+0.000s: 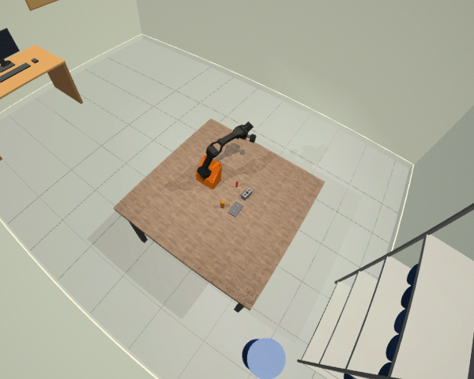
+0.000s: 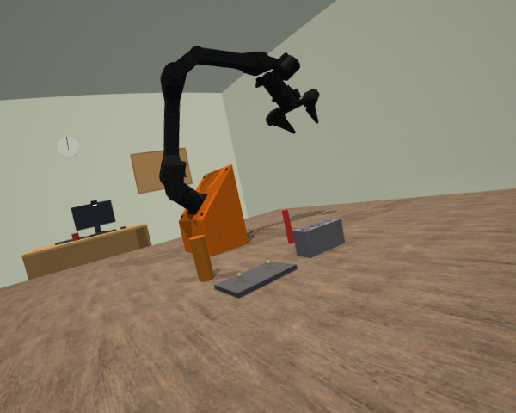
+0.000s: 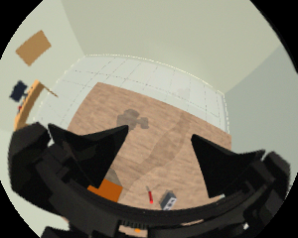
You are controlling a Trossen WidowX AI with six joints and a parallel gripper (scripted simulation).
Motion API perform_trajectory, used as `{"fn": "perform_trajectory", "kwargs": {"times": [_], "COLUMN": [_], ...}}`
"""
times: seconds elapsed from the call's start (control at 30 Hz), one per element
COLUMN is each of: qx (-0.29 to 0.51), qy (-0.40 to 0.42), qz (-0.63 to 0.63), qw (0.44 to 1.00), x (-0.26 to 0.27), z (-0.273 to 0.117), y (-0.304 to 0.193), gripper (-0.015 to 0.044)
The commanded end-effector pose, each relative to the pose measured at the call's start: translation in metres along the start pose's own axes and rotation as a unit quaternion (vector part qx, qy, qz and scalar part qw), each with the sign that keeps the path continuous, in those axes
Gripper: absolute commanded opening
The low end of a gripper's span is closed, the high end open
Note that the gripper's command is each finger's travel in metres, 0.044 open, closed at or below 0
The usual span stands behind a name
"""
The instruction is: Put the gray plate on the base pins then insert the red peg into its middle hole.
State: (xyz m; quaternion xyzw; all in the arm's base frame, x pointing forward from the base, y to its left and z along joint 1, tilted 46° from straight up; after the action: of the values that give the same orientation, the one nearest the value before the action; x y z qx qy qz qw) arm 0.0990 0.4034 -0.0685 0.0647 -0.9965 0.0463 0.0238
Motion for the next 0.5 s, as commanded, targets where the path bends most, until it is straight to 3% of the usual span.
{"fn": "perform_trajectory", "kwargs": {"times": [0.0, 0.47], "qx": [0.033, 0.249], "qy": [-0.028, -0.082], "qz": [0.030, 0.143], "qw": [0.999, 0.954], "x": [-0.041, -0.187], "z": [-0.008, -0.045], "y": [-0.026, -0.212], "gripper": [0.0440, 0.0440]}}
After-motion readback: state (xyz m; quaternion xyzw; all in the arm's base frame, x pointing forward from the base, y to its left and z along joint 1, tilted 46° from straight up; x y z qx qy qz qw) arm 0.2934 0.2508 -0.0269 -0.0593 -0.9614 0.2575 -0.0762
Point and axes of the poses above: the point midway between the two fingers, 35 mm back from their tips, its own z axis out along the fingers, its own x axis across the jaws, y = z × x, the point moved 4 cm from there along -z, back along the fingers, and after that the axes turned 8 degrees about z, right-handed, at the moved point
